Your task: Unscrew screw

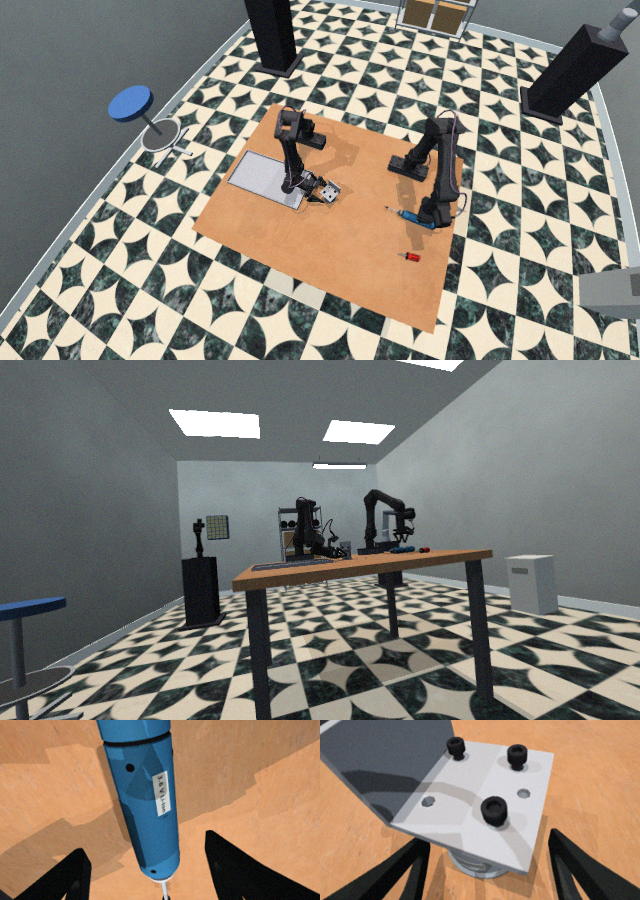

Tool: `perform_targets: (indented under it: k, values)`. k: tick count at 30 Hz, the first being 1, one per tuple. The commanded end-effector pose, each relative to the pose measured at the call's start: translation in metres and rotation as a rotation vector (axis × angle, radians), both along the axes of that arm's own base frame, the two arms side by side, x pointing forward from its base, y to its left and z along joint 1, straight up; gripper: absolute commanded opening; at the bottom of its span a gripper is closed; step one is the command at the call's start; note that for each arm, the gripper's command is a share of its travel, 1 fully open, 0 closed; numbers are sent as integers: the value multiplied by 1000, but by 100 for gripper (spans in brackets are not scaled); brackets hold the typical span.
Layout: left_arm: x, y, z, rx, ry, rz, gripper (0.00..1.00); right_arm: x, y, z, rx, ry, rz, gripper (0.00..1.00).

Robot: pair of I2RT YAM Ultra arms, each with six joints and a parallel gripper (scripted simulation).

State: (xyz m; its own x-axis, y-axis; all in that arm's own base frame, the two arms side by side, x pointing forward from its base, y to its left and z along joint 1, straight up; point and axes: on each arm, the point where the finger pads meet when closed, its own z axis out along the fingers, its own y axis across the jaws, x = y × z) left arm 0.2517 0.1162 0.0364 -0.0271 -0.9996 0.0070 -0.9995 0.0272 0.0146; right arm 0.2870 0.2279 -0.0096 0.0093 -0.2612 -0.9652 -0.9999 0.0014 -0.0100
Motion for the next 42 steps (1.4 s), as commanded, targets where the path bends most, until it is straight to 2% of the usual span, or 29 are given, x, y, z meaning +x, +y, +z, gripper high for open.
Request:
perform_targets:
  k: [1, 29, 34, 42]
  values:
    - [11, 2, 17, 23, -53, -19, 65, 9, -1, 15, 23, -41, 20, 86]
    - [11, 2, 17, 23, -53, -19, 65, 8, -40, 19, 19, -22, 16, 86]
    - [11, 2, 17, 23, -53, -19, 65, 5, -36, 19, 19, -22, 30, 86]
    - [11, 2, 17, 23, -53, -19, 65, 7, -36, 45, 20, -41, 29, 86]
